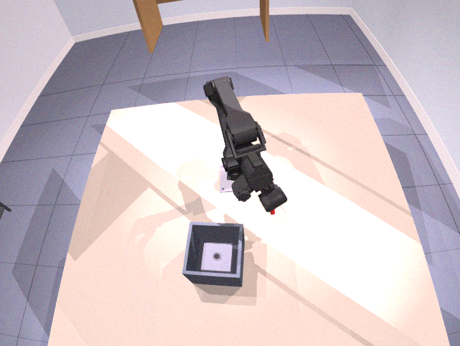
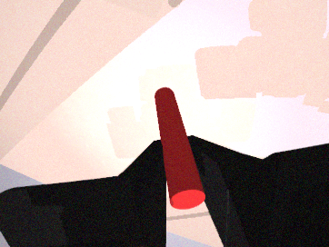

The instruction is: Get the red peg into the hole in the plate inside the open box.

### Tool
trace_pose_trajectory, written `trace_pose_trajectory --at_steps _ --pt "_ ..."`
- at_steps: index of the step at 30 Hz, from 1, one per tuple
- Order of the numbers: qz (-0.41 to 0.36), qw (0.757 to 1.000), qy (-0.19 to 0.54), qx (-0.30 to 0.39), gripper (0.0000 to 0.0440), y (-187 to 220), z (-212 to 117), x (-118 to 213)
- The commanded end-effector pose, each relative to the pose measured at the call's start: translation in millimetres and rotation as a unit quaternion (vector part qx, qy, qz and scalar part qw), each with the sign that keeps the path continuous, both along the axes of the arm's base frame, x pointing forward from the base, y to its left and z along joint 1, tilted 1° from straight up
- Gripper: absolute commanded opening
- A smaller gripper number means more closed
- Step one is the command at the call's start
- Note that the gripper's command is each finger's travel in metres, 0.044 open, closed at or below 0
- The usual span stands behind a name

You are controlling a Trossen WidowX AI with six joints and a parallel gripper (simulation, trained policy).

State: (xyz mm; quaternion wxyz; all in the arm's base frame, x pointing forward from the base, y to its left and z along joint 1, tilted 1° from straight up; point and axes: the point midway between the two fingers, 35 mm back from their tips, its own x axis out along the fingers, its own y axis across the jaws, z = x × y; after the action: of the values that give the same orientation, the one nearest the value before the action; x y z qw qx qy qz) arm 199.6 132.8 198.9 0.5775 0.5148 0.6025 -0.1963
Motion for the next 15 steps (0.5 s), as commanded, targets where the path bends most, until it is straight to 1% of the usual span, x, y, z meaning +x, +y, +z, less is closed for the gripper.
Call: trace_pose_trajectory --at_steps 1,8,15 --pt "-0.01 1.0 -0.026 -0.01 0.0 -11.5 15.5 6.6" --pt "-0.043 0.997 -0.057 -0.04 0.0 -39.6 34.7 22.0" --pt "-0.077 0.993 -0.054 -0.071 0.0 -67.9 38.1 34.5"
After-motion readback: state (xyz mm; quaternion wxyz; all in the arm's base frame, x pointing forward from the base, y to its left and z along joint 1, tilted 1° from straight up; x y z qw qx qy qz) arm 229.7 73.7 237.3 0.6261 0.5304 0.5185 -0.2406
